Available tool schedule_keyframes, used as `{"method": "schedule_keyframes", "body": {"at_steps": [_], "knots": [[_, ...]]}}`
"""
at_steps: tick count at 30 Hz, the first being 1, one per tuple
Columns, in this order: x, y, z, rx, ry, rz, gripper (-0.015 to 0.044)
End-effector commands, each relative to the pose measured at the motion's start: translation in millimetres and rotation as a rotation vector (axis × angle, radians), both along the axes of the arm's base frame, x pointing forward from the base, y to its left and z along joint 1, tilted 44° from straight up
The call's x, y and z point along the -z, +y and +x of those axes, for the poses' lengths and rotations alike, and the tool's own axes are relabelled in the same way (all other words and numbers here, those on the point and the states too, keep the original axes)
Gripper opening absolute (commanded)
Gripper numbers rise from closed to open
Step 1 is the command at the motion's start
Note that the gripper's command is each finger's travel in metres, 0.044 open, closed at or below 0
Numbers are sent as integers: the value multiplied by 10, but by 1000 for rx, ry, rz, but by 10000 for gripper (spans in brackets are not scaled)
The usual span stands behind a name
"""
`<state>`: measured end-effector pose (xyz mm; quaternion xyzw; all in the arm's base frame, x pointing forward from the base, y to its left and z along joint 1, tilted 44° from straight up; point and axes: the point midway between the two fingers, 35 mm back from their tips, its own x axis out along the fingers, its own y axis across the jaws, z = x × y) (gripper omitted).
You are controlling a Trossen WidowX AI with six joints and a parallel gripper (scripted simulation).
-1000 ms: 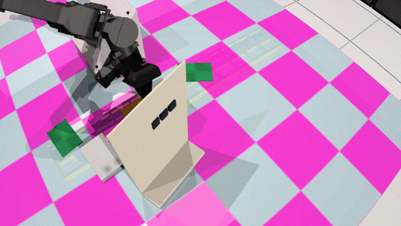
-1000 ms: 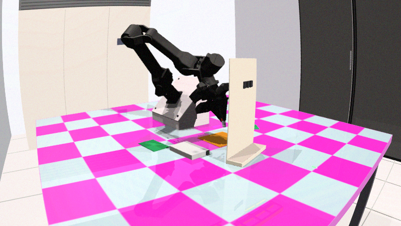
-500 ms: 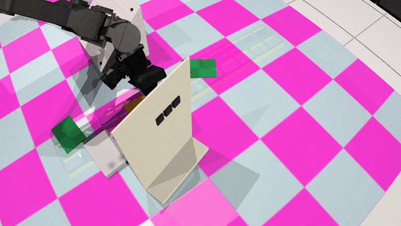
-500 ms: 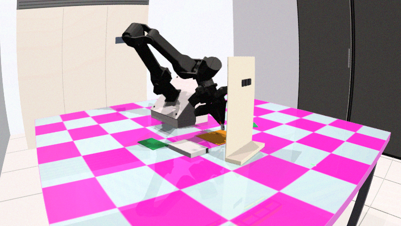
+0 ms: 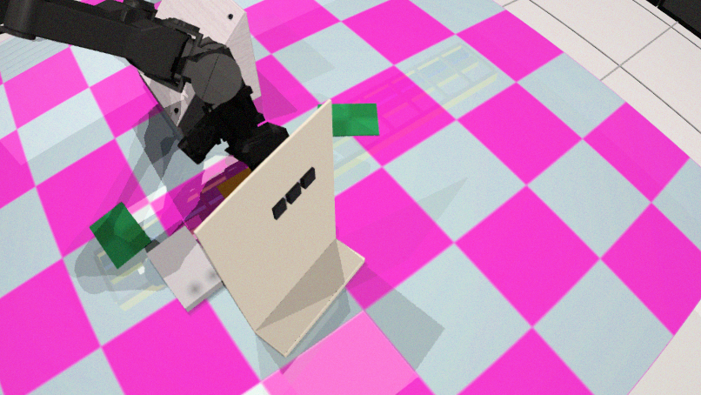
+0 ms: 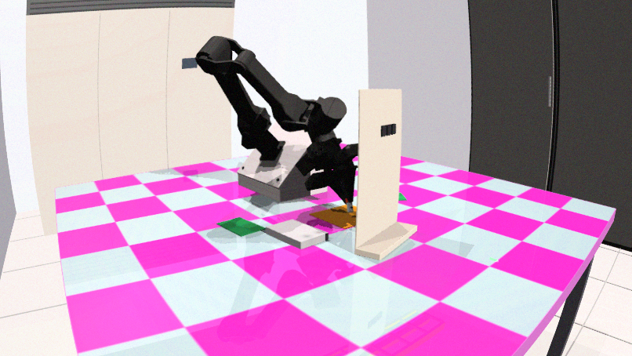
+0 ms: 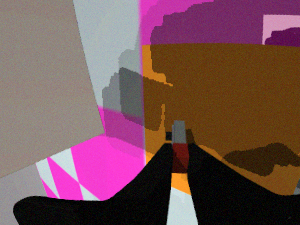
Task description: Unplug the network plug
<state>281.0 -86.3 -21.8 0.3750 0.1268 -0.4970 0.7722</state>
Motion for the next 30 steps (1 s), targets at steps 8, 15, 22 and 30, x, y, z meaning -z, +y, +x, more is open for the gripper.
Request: {"method": "schedule_keyframes", "body": {"at_steps": [8, 15, 22, 30], "knots": [[81, -60, -56, -3, 16, -1, 0], [79, -84, -43, -3, 17, 0, 0], [86, -113, -36, -3, 17, 0, 0], [68, -104, -30, 0, 10, -2, 26]]}}
